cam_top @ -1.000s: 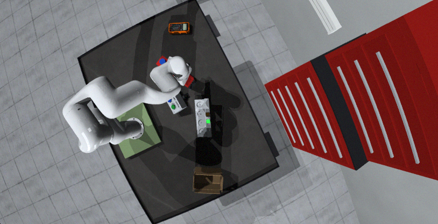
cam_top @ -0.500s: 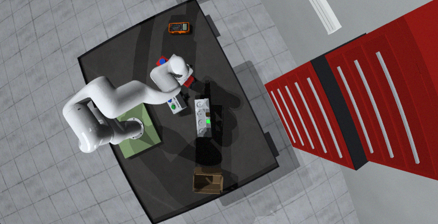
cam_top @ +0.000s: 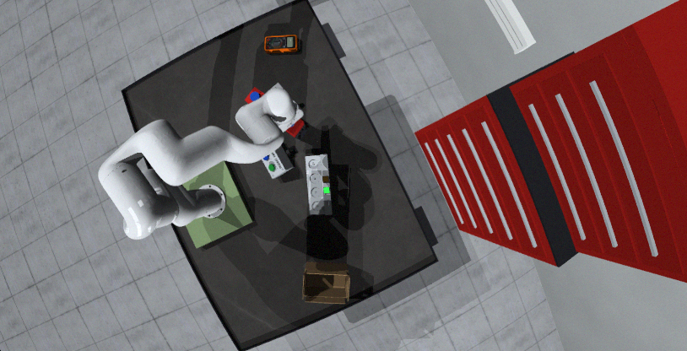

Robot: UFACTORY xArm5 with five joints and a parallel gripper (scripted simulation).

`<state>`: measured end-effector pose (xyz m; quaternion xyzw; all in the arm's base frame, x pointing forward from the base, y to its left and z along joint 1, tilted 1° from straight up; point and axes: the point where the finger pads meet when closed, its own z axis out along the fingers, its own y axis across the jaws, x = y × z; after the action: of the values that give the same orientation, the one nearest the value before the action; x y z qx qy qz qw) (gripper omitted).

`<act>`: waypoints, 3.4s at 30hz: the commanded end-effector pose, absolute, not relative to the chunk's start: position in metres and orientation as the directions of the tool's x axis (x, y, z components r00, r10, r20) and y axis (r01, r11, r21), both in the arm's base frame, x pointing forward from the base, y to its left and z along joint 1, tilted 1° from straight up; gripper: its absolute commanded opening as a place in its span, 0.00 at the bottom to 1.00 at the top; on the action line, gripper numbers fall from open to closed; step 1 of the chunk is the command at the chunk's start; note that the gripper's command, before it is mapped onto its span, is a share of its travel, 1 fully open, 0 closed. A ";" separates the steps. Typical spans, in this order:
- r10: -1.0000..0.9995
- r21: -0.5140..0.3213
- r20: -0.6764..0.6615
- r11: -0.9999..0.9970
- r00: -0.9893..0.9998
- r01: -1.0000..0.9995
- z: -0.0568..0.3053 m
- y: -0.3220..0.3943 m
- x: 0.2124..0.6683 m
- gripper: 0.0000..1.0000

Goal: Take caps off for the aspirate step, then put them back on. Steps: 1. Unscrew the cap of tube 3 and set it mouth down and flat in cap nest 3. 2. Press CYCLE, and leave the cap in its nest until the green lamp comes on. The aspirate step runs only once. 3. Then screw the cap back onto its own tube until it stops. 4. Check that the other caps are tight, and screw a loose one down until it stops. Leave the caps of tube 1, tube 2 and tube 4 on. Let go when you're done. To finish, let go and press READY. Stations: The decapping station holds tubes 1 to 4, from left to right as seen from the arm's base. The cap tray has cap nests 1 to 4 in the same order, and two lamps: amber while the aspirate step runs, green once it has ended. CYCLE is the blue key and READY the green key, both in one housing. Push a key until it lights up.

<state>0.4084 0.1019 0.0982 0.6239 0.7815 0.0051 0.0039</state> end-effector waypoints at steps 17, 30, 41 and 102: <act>0.976 0.017 -0.005 0.220 -0.220 0.975 0.124 0.102 0.409 0.46; 0.998 0.018 -0.003 0.055 -0.055 0.998 0.145 0.092 0.396 0.00; 0.999 0.018 -0.002 0.039 -0.039 0.999 0.144 0.065 0.361 0.00; 0.999 0.017 -0.003 0.039 -0.039 0.999 0.067 -0.003 0.274 0.00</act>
<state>0.2730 -0.0034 0.0675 0.6932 0.7207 0.0050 0.0053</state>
